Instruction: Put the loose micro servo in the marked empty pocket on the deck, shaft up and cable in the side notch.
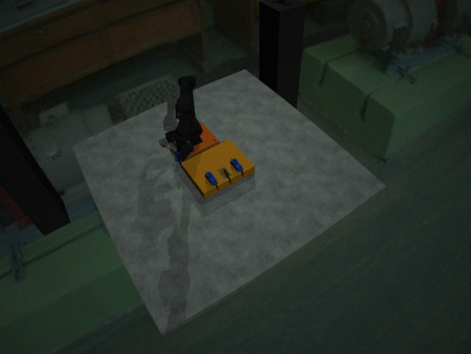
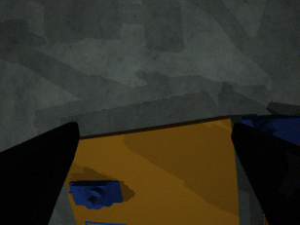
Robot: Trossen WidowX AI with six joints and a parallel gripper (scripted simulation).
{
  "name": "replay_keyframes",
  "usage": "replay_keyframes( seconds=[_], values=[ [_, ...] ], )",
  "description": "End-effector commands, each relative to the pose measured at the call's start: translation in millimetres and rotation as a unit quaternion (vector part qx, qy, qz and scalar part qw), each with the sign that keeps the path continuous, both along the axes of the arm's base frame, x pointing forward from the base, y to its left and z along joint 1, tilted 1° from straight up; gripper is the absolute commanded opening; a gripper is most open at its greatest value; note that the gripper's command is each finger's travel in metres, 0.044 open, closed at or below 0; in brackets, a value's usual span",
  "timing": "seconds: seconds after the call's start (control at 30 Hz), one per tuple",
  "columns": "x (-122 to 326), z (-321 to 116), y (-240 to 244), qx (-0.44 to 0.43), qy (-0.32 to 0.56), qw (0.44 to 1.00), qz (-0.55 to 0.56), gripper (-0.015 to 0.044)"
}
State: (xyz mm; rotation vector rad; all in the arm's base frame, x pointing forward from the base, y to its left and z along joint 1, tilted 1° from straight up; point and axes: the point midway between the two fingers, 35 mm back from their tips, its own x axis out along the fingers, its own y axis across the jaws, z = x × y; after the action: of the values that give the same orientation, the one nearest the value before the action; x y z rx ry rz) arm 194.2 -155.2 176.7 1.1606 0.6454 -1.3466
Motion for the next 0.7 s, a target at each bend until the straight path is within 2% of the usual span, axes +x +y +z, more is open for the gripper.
replay_keyframes(
  seconds=[0.0,0.33,0.67],
  values=[
    [-12.5,-6.6,-0.9,0.022,-0.007,0.998,-0.051,0.0440],
    [-42.9,-22.4,-4.0,0.078,-0.024,0.976,-0.200,0.0440],
    [-70.3,-36.5,-0.8,0.128,-0.040,0.928,-0.349,0.0440]
  ],
)
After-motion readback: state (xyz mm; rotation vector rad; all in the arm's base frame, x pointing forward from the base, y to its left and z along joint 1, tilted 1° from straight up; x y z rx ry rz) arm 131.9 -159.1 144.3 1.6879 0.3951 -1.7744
